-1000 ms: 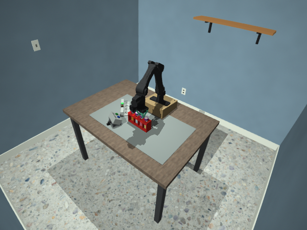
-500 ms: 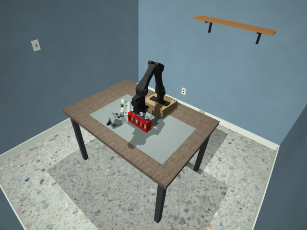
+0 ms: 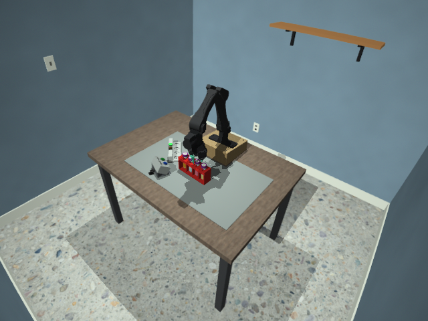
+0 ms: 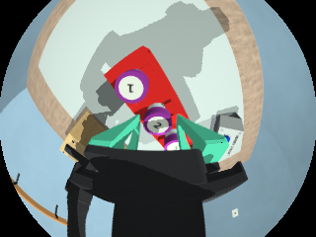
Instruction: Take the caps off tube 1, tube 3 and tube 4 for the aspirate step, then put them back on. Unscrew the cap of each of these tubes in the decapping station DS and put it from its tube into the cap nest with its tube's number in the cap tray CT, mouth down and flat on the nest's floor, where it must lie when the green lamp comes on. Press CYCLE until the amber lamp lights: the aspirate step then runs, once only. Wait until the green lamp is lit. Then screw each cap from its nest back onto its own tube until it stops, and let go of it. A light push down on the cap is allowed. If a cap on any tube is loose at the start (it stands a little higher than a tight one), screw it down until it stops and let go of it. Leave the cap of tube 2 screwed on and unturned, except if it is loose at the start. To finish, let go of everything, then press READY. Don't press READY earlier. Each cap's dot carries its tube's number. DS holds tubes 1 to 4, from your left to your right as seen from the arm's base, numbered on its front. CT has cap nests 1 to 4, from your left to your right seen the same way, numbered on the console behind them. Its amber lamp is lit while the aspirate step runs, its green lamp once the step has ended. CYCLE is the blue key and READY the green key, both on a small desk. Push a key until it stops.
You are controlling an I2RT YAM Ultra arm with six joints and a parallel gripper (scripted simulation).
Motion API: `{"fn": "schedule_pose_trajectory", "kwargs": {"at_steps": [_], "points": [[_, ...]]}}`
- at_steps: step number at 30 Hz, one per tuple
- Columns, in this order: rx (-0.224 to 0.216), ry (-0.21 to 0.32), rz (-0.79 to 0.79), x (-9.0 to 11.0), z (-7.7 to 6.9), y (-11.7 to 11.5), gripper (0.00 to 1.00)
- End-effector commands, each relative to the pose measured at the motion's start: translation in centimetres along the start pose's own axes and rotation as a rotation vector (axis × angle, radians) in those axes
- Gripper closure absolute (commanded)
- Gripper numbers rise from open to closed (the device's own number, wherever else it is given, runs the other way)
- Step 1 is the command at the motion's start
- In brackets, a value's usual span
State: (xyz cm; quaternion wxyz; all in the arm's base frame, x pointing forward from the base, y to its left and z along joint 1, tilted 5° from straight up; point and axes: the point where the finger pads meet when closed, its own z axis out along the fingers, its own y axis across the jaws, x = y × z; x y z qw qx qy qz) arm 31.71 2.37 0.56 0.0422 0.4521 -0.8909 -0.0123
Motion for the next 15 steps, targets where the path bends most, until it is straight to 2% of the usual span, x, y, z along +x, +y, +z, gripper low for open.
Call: {"fn": "schedule_pose_trajectory", "kwargs": {"at_steps": [1,3,6,8,15], "points": [[0.013,-0.009,-0.227,-0.12,-0.42,-0.22,0.51],[0.013,-0.009,-0.227,-0.12,-0.42,-0.22,0.51],[0.014,-0.007,-0.470,-0.12,-0.42,-0.21,0.51],[0.014,-0.006,-0.544,-0.11,-0.42,-0.20,0.51],[0.014,-0.006,-0.544,-0.09,-0.43,-0.17,0.51]]}}
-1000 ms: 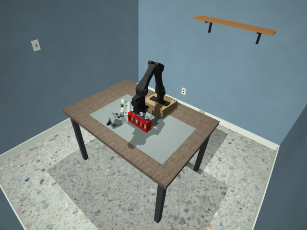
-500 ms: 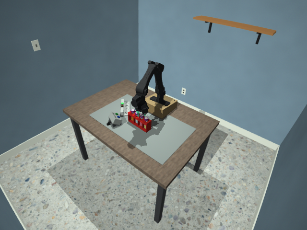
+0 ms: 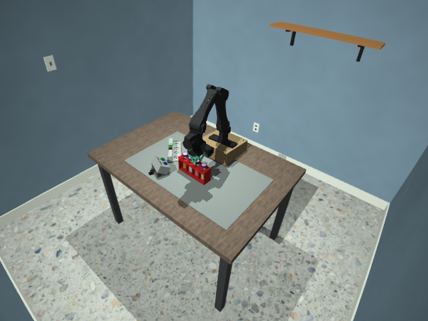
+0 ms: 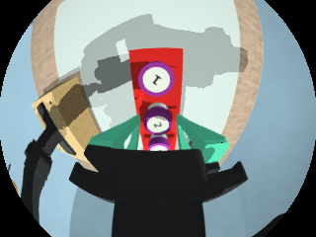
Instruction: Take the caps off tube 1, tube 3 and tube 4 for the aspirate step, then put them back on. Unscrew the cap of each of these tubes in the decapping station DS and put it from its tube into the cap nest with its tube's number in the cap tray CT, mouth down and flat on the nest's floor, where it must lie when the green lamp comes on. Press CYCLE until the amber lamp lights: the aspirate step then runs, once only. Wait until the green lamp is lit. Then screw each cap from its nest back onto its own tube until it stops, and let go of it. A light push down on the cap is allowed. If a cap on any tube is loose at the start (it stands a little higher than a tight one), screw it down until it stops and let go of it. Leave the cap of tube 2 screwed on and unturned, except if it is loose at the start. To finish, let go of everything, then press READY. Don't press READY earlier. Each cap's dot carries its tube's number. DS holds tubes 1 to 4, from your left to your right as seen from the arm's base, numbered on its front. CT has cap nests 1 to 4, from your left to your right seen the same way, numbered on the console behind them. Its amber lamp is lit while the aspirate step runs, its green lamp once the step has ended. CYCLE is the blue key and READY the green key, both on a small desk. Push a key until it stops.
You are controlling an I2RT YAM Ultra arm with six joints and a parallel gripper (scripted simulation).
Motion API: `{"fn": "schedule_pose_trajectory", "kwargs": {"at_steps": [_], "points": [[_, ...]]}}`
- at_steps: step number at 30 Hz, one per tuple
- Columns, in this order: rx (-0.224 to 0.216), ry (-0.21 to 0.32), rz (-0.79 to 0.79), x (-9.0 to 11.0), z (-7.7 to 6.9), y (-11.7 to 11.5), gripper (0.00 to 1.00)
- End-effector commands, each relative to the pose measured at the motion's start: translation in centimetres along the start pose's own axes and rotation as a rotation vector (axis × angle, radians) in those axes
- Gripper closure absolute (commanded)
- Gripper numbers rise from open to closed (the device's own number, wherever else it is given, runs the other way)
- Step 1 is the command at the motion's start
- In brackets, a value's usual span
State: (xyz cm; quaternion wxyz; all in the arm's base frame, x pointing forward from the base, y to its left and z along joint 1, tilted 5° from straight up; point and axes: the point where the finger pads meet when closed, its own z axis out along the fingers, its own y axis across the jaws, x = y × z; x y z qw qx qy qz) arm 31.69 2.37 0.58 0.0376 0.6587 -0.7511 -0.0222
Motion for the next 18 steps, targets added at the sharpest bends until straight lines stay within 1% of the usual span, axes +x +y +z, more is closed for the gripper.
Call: {"fn": "schedule_pose_trajectory", "kwargs": {"at_steps": [1,2,16,18], "points": [[0.014,-0.003,-0.044,0.00,-0.41,-0.22,0.51],[0.014,-0.003,-0.044,0.00,-0.41,-0.22,1.00],[0.014,-0.003,-0.044,0.00,-0.41,-0.22,1.00],[0.014,-0.003,0.056,0.00,-0.41,-0.22,1.00]]}}
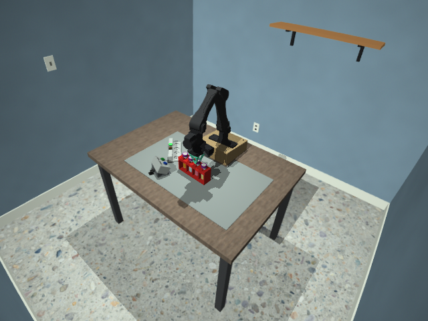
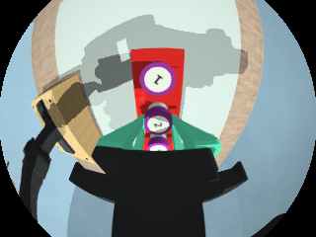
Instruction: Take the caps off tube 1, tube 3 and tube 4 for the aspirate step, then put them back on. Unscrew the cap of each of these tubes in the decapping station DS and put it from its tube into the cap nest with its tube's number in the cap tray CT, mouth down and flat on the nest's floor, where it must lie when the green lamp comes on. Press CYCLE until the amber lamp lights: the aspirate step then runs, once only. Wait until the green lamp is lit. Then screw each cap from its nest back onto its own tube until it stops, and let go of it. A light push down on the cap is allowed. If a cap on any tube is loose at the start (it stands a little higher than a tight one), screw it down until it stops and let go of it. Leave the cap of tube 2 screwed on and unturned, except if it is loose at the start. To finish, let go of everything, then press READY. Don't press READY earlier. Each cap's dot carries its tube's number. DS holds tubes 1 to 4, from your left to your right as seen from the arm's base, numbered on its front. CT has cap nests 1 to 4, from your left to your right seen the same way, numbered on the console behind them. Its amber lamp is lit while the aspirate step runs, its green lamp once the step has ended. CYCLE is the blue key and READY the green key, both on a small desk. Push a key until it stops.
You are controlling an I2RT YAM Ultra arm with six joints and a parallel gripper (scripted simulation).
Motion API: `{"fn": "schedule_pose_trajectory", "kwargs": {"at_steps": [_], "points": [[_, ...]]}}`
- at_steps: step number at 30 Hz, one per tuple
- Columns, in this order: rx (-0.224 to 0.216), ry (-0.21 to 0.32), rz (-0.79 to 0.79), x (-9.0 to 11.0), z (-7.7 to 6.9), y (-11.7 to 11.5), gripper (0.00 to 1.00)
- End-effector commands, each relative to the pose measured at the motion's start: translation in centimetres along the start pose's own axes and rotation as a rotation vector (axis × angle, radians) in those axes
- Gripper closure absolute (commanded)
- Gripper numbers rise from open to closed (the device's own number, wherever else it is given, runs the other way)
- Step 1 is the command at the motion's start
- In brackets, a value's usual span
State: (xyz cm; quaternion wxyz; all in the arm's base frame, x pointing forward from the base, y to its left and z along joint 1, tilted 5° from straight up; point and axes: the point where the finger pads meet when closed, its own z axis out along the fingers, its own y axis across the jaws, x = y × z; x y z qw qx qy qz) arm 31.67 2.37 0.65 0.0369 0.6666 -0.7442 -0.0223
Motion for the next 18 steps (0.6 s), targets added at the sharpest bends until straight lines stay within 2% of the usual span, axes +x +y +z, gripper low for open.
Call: {"fn": "schedule_pose_trajectory", "kwargs": {"at_steps": [1,2,4,18], "points": [[0.013,-0.003,0.128,0.00,-0.34,-0.24,1.00],[0.013,-0.004,0.178,0.01,-0.33,-0.25,1.00],[0.013,-0.004,0.178,0.01,-0.33,-0.25,1.00],[0.012,-0.008,0.878,0.00,-0.29,-0.25,1.00]]}}
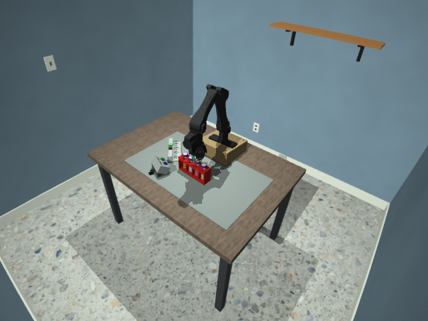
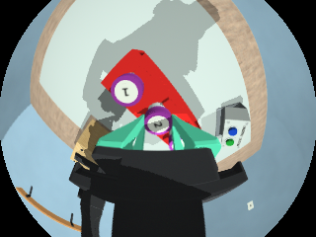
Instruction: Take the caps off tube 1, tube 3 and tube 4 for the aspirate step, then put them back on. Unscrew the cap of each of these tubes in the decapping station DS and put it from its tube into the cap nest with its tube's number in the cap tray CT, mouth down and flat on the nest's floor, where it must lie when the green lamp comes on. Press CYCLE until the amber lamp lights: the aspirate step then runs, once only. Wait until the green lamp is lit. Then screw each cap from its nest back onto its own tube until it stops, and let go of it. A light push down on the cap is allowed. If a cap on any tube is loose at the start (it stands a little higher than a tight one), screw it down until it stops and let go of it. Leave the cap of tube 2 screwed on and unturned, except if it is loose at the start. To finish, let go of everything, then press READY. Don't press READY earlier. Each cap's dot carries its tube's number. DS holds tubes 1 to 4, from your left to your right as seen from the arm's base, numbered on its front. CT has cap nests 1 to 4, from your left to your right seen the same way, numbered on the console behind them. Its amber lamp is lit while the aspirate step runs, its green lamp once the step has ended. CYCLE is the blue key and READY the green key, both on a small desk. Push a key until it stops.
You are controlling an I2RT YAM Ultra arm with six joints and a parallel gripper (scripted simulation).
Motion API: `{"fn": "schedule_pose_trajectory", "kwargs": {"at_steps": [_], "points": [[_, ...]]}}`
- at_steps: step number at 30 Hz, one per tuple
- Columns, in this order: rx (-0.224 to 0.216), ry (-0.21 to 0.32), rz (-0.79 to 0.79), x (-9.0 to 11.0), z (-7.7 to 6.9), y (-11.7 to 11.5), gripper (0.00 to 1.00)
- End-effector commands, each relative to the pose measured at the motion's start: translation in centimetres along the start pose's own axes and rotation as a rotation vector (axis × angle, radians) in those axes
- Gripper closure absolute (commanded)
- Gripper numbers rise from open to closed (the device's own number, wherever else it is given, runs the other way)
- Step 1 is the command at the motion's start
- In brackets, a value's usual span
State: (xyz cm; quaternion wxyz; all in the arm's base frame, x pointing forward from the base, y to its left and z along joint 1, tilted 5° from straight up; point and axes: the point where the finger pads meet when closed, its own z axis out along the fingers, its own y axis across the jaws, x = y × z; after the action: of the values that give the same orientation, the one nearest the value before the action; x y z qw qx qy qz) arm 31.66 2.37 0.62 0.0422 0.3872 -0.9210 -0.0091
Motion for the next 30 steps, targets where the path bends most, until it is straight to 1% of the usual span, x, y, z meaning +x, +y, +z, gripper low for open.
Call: {"fn": "schedule_pose_trajectory", "kwargs": {"at_steps": [1,3,18,20,30], "points": [[0.008,-0.011,0.262,-0.15,-0.32,-0.21,1.00],[0.008,-0.011,0.262,-0.15,-0.32,-0.21,1.00],[0.003,-0.014,1.012,-0.15,-0.27,-0.21,1.00],[0.003,-0.014,1.012,-0.15,-0.27,-0.21,1.00],[0.000,-0.015,1.512,-0.15,-0.23,-0.21,1.00]]}}
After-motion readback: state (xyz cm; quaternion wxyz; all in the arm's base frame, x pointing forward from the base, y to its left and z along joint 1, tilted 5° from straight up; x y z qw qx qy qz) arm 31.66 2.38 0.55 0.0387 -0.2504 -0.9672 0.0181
